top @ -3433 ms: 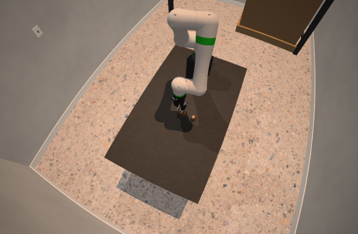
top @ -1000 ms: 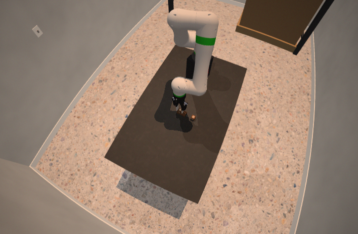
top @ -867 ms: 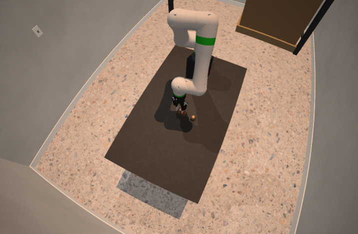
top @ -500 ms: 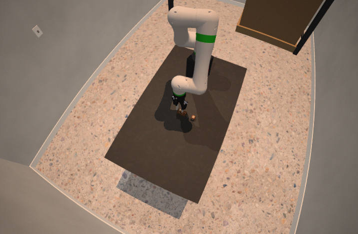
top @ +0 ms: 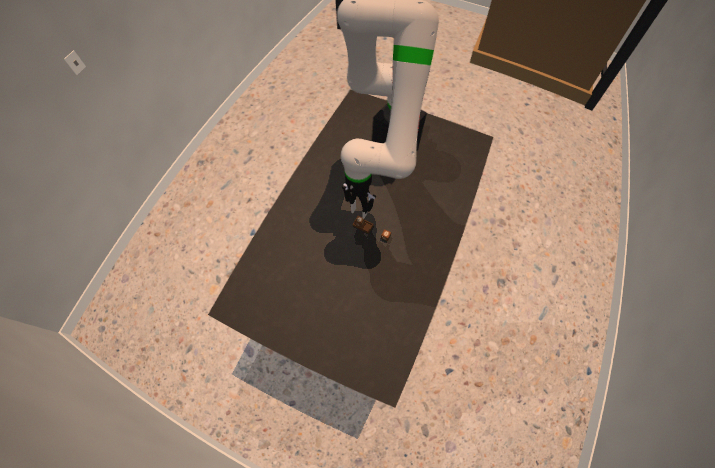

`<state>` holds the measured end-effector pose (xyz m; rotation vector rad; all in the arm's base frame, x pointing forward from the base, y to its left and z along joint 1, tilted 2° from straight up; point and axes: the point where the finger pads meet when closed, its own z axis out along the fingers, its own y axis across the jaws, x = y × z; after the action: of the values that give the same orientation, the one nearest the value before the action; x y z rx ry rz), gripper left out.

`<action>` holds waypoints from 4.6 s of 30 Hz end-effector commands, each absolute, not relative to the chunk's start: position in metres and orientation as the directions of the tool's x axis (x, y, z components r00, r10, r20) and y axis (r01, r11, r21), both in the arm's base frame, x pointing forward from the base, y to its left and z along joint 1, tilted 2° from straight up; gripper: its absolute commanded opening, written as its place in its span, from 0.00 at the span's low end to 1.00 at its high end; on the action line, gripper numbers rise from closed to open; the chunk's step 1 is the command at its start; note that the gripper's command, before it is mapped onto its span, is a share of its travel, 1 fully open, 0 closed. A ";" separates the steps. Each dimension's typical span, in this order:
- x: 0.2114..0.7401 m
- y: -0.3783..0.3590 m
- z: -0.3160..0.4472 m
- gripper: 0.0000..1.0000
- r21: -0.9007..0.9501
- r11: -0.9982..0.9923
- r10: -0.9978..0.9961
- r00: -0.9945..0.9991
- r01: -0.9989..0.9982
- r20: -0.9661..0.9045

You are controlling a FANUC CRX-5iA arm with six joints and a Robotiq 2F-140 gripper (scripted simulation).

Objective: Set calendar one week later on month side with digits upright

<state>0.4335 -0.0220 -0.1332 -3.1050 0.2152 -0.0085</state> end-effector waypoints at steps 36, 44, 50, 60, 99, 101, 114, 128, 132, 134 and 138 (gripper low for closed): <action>0.438 -0.004 -0.121 1.00 -0.028 -0.994 0.102 0.995 0.102 0.010; 0.443 0.019 -0.123 1.00 -0.023 -0.923 0.383 0.924 0.383 0.018; 0.446 0.038 -0.125 1.00 -0.019 -0.812 0.584 0.812 0.584 0.023; 0.449 0.067 -0.129 1.00 -0.009 -0.557 0.830 0.557 0.831 0.028; 0.451 0.105 -0.133 0.29 0.004 -0.128 0.991 0.128 0.992 0.029; 0.451 0.105 -0.133 0.29 0.004 -0.128 0.991 0.128 0.992 0.029; 0.451 0.105 -0.133 0.29 0.004 -0.128 0.991 0.128 0.992 0.029; 0.451 0.105 -0.139 0.29 0.004 -0.128 0.991 0.128 0.992 0.029; 0.451 0.105 -0.143 0.29 0.004 -0.128 0.991 0.128 0.992 0.029; 0.451 0.105 -0.146 0.29 0.004 -0.128 0.991 0.128 0.992 0.029; 0.451 0.106 -0.152 0.29 0.004 -0.128 0.991 0.128 0.992 0.029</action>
<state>0.4505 0.1055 -0.1492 -2.3465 -2.0631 -0.0381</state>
